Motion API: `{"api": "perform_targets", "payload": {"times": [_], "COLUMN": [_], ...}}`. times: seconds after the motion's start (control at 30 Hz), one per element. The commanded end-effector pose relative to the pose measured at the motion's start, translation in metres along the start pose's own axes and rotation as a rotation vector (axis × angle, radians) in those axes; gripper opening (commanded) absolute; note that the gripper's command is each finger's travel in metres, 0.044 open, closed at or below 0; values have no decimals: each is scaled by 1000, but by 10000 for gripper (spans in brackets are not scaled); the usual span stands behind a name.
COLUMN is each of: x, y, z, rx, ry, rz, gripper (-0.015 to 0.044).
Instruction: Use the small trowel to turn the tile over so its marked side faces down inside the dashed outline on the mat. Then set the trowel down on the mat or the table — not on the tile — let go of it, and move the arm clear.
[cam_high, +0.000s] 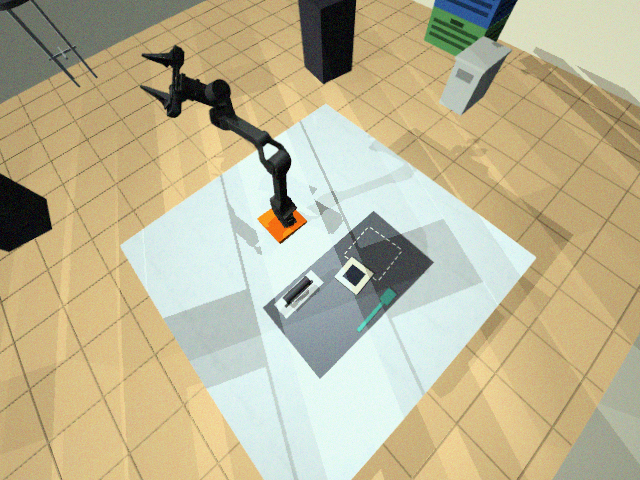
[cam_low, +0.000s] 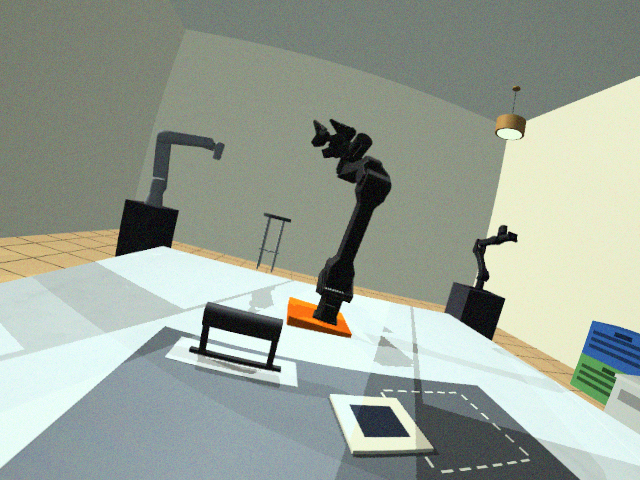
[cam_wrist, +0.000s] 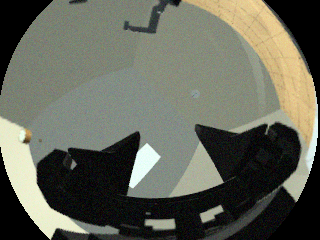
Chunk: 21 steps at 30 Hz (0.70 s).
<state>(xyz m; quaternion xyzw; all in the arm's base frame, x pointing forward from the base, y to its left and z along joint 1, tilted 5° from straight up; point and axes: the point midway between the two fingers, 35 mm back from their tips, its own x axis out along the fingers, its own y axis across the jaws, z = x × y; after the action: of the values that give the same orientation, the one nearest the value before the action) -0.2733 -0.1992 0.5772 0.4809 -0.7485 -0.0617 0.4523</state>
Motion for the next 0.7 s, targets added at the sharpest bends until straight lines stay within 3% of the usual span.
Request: {"api": "perform_targets", "payload": {"times": [0.0,0.33,0.67], "x": [0,0,0], "y": [0,0,0], "z": [0,0,0], "rx": [0,0,0], "ry": [0,0,0], "rz": [0,0,0], "gripper": [374,111,100]}}
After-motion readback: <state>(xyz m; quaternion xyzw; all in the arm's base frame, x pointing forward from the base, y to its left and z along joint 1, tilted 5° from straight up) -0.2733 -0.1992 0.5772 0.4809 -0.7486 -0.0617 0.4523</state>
